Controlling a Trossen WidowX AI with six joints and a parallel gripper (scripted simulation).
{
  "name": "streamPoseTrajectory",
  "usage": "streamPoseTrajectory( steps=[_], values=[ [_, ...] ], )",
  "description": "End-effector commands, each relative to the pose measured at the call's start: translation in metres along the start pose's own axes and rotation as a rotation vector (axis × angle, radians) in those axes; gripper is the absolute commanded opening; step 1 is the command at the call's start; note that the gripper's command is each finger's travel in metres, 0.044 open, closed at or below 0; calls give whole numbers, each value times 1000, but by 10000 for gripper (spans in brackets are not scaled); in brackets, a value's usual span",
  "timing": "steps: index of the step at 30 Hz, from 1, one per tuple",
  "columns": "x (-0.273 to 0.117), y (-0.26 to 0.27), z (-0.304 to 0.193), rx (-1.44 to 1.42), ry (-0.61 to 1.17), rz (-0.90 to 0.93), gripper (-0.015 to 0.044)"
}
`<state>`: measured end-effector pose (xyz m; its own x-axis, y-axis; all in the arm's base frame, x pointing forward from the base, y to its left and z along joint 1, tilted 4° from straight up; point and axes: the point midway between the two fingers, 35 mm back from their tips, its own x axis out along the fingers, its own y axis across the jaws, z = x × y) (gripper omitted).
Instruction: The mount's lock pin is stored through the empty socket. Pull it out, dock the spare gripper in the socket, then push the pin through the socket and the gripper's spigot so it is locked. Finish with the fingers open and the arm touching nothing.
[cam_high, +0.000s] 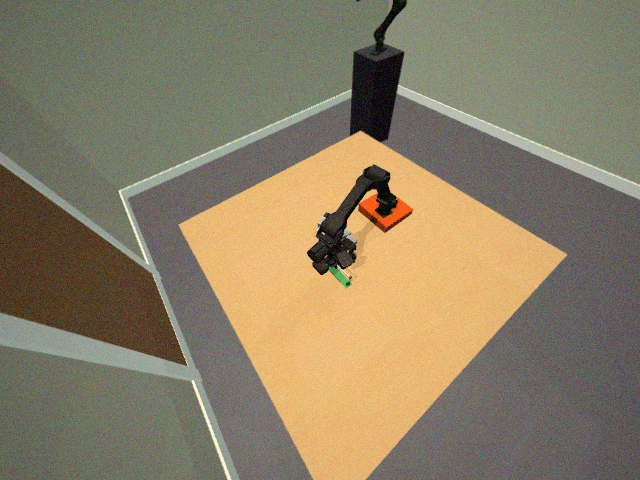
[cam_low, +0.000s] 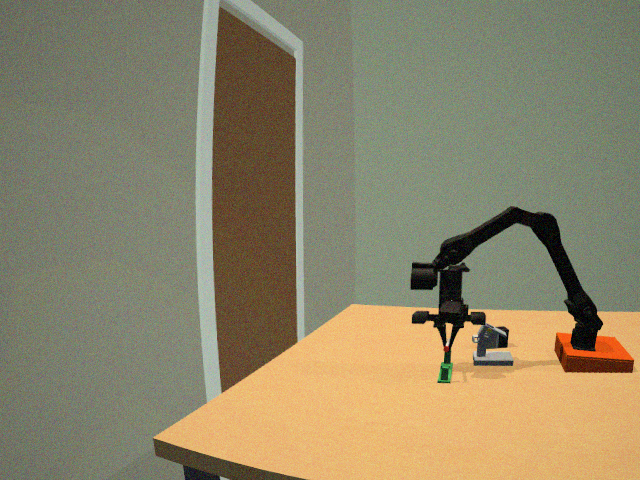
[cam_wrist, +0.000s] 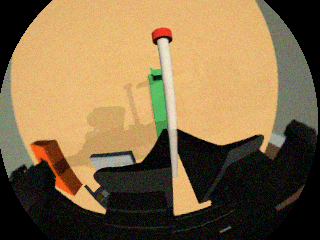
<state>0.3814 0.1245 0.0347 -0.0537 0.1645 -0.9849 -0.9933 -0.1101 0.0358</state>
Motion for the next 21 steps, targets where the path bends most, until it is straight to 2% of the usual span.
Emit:
streamPoseTrajectory(
  steps=[1, 21],
  values=[
    [-5, 1, -11, 0, 4, 0, 0],
    [22, 0, -14, -1, 1, 1, 0]
  ],
)
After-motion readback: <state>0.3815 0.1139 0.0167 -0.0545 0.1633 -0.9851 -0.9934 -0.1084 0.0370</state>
